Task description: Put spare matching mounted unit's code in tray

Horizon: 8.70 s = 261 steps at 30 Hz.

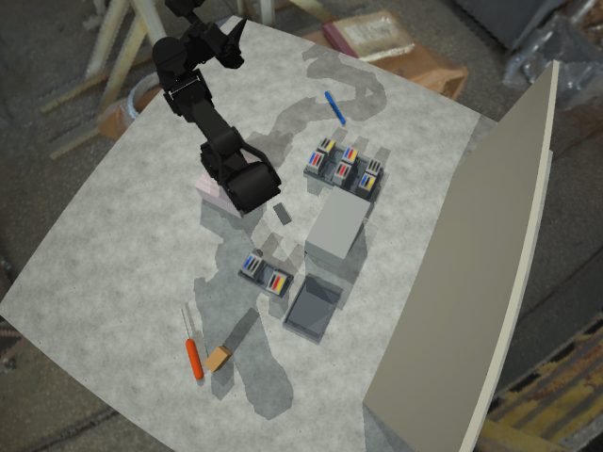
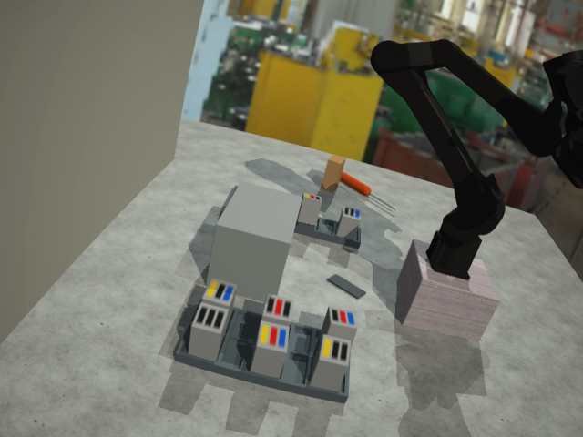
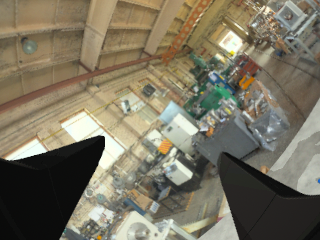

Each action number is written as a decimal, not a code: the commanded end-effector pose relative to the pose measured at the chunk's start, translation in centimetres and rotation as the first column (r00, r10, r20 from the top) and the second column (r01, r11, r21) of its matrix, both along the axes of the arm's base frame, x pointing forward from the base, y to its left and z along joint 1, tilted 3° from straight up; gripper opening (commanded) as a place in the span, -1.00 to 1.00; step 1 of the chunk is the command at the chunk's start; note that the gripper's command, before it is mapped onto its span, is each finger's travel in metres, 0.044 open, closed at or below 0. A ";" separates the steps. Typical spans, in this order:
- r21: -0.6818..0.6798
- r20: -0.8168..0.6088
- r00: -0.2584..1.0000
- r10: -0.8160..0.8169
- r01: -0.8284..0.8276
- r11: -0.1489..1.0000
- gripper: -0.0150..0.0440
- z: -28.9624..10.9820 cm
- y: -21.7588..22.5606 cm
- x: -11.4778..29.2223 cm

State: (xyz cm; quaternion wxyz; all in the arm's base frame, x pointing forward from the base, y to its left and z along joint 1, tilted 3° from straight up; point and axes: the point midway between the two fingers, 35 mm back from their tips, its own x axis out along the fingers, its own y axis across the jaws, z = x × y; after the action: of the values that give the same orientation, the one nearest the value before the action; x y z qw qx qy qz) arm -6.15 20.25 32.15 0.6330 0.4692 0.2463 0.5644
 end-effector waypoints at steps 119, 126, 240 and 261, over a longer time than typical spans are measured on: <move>-0.940 -0.262 0.527 0.808 0.050 -0.337 1.00 -23.8 -5.4 38.7; -0.940 -0.262 0.527 0.808 0.050 -0.337 0.82 -24.6 -5.2 38.7; -0.940 -0.262 0.527 0.808 0.050 -0.337 -0.49 -27.8 -4.8 38.6; -0.940 -0.262 0.527 0.808 0.050 -0.337 -0.49 -20.5 -5.3 38.7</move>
State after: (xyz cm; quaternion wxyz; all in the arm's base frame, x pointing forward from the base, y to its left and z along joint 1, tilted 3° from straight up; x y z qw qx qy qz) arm 32.67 15.08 11.06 0.5099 -0.4866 0.5206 0.4819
